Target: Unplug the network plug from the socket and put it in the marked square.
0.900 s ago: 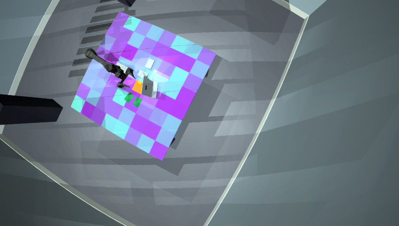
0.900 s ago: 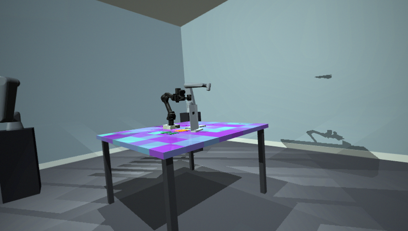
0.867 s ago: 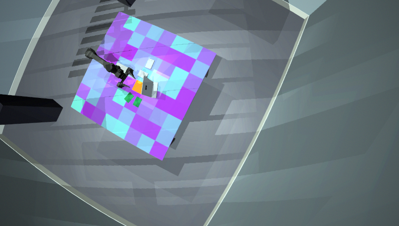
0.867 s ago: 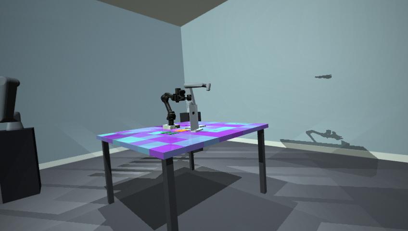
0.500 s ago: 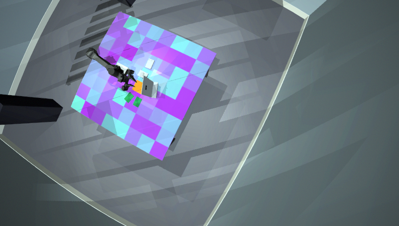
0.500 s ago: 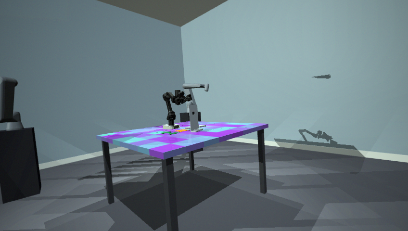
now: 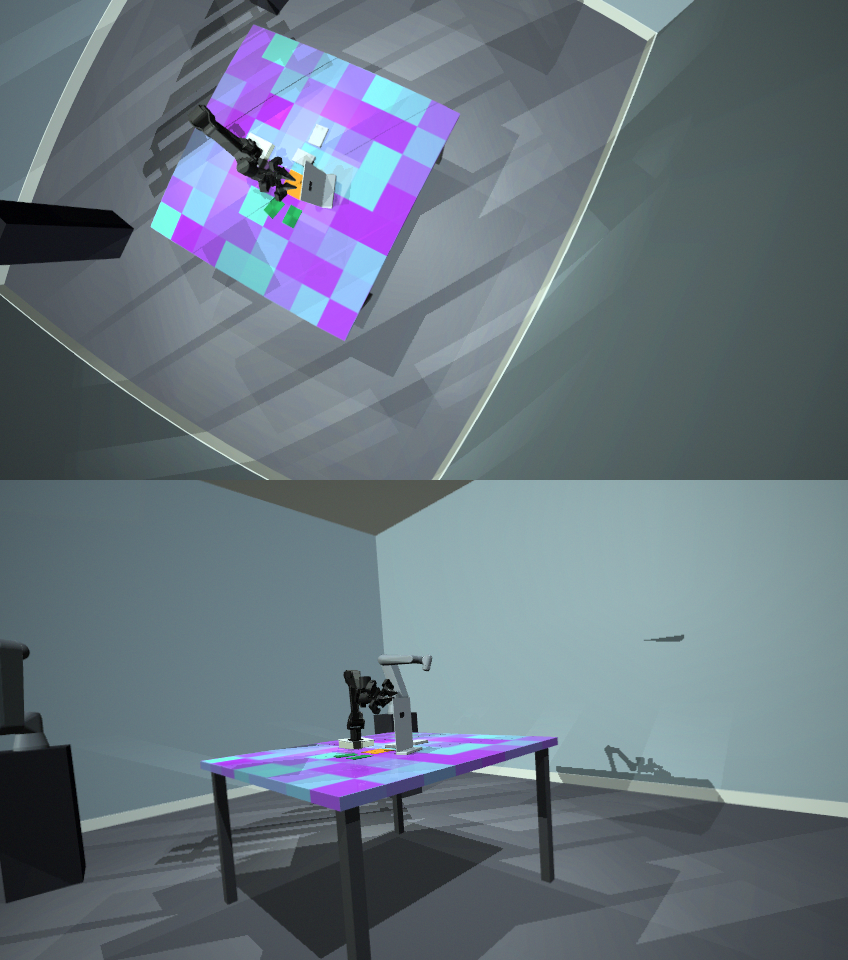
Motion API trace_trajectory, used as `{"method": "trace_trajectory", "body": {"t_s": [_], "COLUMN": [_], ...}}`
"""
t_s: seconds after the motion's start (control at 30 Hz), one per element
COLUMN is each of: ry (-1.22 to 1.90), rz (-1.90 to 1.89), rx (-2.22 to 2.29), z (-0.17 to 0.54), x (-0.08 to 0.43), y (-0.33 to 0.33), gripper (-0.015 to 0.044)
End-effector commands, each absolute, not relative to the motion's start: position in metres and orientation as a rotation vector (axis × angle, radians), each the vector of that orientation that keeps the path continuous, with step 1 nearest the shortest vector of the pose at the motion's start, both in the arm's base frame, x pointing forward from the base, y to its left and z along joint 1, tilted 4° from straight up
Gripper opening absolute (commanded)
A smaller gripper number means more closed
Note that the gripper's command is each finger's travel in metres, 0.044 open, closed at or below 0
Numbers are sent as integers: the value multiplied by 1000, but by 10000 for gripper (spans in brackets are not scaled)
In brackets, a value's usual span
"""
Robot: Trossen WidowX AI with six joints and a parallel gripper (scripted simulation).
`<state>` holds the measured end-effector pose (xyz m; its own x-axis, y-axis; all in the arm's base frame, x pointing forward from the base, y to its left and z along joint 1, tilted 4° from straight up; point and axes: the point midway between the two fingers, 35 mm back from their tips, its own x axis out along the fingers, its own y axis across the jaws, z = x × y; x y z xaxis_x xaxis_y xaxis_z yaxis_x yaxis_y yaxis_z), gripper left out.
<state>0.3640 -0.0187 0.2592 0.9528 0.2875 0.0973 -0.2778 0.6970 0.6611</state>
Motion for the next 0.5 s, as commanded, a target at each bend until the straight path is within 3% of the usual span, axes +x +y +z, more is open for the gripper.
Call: {"method": "trace_trajectory", "body": {"t_s": [0.0, 0.47], "ry": [58, 276], "rz": [374, 539], "rx": [856, 1242], "z": [245, 196], "x": [363, 344], "y": [-22, -31], "gripper": [156, 156]}}
